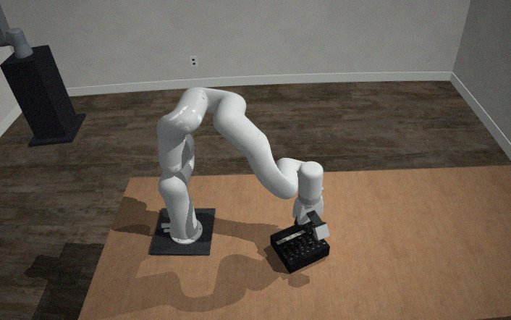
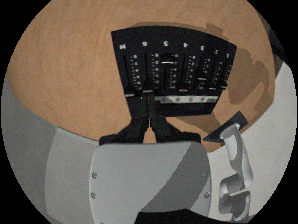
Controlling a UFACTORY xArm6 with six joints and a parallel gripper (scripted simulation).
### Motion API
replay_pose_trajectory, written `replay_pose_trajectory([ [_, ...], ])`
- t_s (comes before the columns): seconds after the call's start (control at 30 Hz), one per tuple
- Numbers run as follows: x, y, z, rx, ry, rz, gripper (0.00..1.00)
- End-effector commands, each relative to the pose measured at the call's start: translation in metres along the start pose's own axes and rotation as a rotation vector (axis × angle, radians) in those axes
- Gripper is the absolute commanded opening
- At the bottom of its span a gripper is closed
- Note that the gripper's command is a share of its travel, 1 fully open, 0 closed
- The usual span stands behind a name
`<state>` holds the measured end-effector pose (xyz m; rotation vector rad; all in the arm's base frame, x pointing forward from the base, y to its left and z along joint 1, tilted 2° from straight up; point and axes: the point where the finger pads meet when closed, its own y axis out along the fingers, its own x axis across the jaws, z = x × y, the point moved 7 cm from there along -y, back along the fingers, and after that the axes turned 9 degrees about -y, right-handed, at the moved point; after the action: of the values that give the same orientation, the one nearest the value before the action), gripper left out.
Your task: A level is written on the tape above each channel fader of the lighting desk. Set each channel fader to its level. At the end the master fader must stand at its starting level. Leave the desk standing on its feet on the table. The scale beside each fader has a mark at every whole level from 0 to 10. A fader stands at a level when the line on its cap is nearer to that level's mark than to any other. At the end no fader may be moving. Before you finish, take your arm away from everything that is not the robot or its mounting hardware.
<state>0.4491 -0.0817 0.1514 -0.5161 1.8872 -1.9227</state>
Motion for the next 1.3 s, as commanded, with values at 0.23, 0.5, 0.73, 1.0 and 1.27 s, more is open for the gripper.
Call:
replay_pose_trajectory([
  [0.23, 0.000, -0.002, 0.006, 0.003, 0.000, 0.003, 0.00],
  [0.5, 0.001, -0.002, 0.011, 0.003, 0.000, 0.003, 0.00],
  [0.73, 0.001, -0.002, 0.015, 0.003, 0.000, 0.003, 0.00],
  [1.0, 0.002, -0.002, 0.019, 0.003, 0.000, 0.003, 0.00],
  [1.27, 0.003, -0.002, 0.023, 0.003, 0.000, 0.003, 0.00],
])
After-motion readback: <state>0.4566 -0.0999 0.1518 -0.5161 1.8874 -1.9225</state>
